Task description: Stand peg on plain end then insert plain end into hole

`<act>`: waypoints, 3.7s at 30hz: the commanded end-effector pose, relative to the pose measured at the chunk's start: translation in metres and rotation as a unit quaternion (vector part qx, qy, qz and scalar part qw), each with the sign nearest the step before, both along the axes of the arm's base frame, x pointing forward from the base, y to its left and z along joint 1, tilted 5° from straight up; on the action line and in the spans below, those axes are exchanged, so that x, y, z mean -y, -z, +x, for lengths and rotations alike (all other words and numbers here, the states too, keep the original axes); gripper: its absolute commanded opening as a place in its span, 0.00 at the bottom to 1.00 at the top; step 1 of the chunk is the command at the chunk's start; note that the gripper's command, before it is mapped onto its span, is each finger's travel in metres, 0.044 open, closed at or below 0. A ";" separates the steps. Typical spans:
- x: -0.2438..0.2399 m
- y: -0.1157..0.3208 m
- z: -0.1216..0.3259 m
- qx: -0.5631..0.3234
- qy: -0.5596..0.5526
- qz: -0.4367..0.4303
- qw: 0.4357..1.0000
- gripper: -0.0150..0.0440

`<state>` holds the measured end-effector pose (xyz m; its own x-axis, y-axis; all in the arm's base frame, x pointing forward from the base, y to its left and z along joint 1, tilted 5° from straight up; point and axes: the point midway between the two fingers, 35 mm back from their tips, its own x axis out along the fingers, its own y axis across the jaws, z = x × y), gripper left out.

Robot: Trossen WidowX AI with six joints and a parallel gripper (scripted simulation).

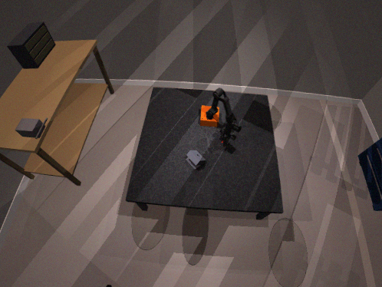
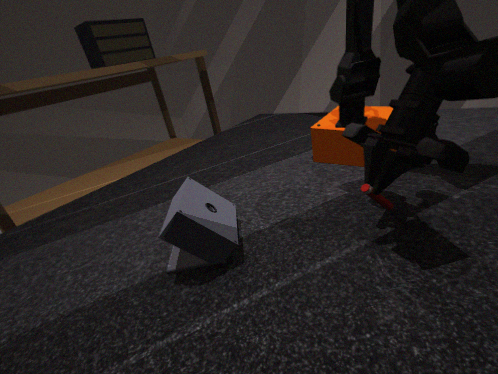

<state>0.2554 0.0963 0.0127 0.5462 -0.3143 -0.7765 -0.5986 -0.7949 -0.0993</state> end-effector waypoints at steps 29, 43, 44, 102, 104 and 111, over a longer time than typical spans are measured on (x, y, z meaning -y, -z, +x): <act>-0.011 0.000 -0.019 0.109 0.016 -0.084 0.990 0.34; -0.017 0.001 -0.026 0.156 0.022 -0.120 0.980 0.34; -0.017 0.001 -0.027 0.160 0.023 -0.122 0.979 0.34; -0.025 0.009 -0.041 0.218 0.023 -0.176 0.960 0.34; -0.025 0.009 -0.042 0.218 0.022 -0.177 0.960 0.34; -0.025 0.010 -0.043 0.217 0.019 -0.181 0.959 0.34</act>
